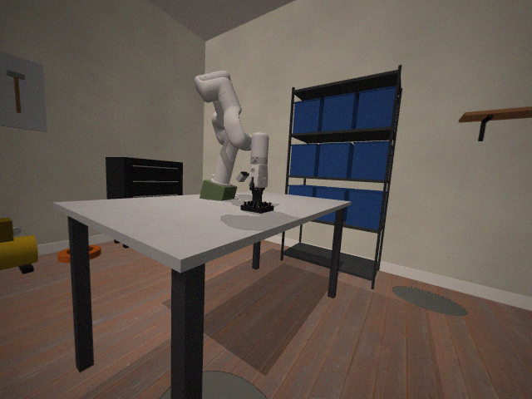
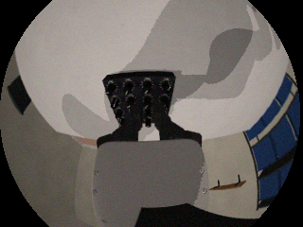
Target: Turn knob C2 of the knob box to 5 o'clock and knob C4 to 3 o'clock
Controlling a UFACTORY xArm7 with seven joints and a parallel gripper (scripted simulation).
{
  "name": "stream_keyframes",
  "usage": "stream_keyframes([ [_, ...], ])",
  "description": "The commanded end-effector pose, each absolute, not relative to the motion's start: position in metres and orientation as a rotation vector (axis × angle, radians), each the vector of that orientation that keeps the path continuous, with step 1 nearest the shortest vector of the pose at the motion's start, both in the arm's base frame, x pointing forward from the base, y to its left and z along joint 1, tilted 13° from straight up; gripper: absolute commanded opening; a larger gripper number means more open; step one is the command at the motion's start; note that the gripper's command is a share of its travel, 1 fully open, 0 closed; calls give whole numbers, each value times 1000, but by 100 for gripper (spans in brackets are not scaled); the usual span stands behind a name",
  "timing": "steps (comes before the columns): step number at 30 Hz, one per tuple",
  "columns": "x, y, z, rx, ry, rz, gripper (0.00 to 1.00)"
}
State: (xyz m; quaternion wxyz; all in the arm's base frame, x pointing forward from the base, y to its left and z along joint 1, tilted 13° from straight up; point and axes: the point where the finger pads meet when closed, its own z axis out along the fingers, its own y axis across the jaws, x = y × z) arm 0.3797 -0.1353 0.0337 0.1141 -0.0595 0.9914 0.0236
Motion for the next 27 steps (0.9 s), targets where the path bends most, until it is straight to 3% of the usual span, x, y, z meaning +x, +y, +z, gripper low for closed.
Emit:
stream_keyframes([
  [1, 380, -136, 34, -174, 2905, 67, 19],
  [23, 380, -136, 34, -174, 2905, 67, 19],
  [24, 380, -136, 34, -174, 2905, 67, 8],
  [27, 380, -136, 34, -174, 2905, 67, 8],
])
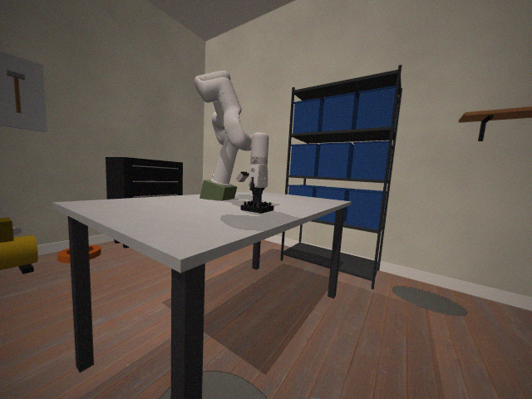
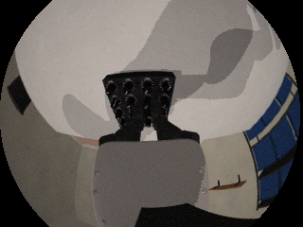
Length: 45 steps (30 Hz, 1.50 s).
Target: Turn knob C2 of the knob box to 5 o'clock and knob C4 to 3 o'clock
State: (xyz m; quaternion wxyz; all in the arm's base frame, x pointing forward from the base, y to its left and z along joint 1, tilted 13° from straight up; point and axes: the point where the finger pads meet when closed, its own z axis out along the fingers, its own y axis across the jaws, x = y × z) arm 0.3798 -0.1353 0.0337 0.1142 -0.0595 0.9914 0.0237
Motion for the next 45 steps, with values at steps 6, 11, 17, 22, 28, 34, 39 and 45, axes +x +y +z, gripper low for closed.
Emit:
stream_keyframes([
  [6, 380, -136, 34, -174, 2905, 67, 8],
  [11, 380, -136, 34, -174, 2905, 67, 8],
  [17, 380, -136, 34, -174, 2905, 67, 8],
  [22, 380, -136, 34, -174, 2905, 67, 8],
  [28, 380, -136, 34, -174, 2905, 67, 8],
  [34, 380, -136, 34, -170, 2906, 68, 8],
  [39, 380, -136, 34, -162, 2906, 69, 8],
  [45, 380, -136, 34, -127, 2908, 73, 8],
])
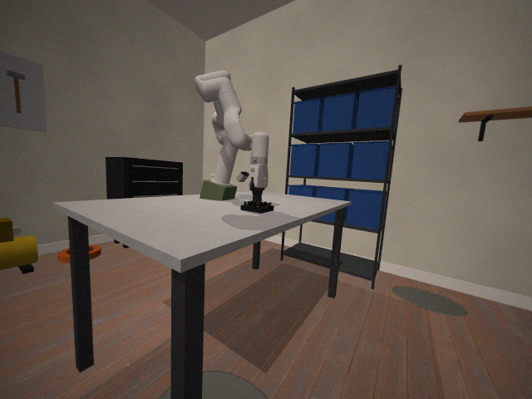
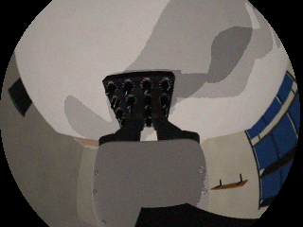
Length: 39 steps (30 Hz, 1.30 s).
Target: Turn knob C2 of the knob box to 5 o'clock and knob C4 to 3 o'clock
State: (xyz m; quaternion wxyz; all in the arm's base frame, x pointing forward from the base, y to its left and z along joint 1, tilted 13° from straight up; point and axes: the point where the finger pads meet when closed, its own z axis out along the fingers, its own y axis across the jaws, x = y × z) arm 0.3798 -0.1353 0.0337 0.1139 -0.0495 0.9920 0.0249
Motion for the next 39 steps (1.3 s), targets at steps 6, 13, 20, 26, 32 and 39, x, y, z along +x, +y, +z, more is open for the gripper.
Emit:
stream_keyframes([
  [6, 380, -136, 34, -61, 2911, 80, 8],
  [13, 380, -136, 34, 20, 2913, 90, 8],
  [20, 380, -136, 34, 176, 2911, 108, 8],
  [26, 380, -136, 34, 286, 2905, 120, 8],
  [32, 380, -136, 34, 476, 2885, 141, 8],
  [39, 380, -136, 34, 726, 2840, 168, 8],
])
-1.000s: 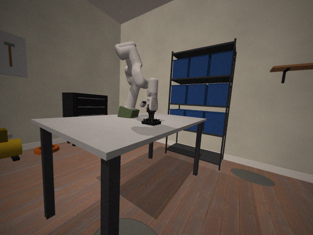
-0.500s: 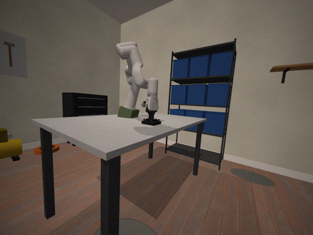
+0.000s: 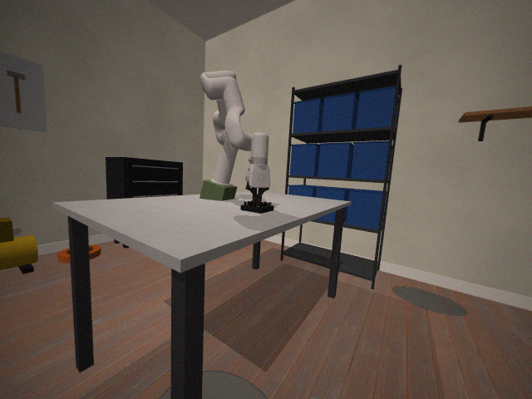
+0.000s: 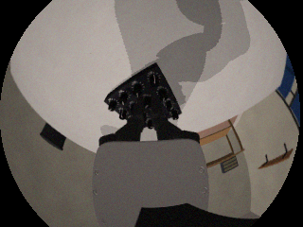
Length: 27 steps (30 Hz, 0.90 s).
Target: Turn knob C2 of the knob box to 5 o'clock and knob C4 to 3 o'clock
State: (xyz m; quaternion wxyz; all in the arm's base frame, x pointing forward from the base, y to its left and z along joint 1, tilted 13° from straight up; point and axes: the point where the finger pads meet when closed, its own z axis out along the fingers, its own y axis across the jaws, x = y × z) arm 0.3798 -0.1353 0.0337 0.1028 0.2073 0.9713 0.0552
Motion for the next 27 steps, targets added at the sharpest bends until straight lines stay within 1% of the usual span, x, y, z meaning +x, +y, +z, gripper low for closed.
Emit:
stream_keyframes([
  [1, 380, -136, 34, 764, 2832, 172, 8],
  [27, 380, -136, 34, 1564, 2524, 254, 8],
])
